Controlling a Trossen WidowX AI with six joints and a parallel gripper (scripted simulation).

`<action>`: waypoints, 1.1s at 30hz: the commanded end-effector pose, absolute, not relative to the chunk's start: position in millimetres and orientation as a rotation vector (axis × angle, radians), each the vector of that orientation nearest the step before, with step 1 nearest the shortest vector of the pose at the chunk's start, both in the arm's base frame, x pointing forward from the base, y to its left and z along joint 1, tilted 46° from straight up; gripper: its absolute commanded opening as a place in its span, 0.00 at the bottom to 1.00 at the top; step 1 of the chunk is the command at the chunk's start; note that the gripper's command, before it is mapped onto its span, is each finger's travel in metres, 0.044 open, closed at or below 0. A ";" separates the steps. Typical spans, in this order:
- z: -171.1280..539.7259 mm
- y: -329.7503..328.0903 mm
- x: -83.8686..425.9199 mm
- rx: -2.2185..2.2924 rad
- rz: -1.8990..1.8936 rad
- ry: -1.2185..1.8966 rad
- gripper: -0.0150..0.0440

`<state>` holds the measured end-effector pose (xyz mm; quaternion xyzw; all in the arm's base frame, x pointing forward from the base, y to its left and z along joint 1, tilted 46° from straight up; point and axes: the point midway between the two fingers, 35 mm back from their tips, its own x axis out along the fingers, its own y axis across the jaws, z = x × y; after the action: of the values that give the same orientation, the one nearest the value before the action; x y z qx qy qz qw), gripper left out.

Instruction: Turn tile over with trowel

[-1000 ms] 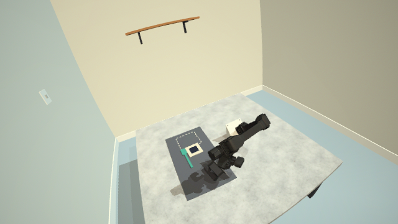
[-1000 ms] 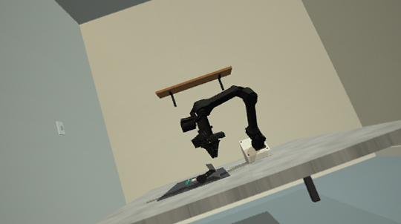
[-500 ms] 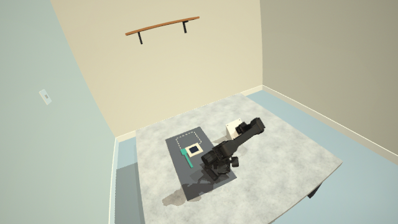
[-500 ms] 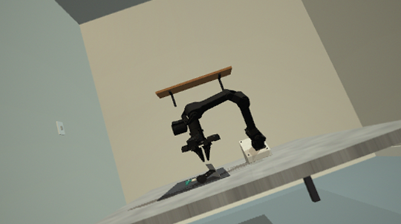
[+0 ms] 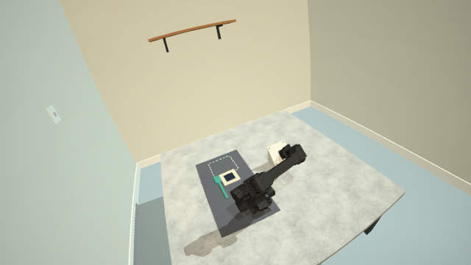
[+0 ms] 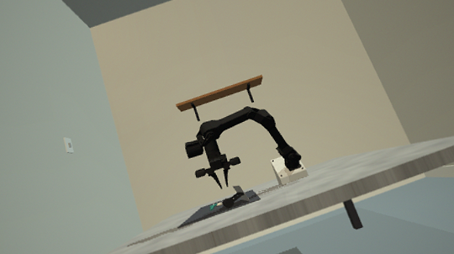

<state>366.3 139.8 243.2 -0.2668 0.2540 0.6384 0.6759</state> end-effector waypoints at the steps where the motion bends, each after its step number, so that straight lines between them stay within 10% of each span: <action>1: 241.9 141.9 375.0 -0.691 1.476 0.496 0.42; 33: 227.2 153.1 343.3 -0.690 1.477 0.496 0.42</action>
<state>349.6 150.7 231.4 -0.3057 0.2160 0.6514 0.6600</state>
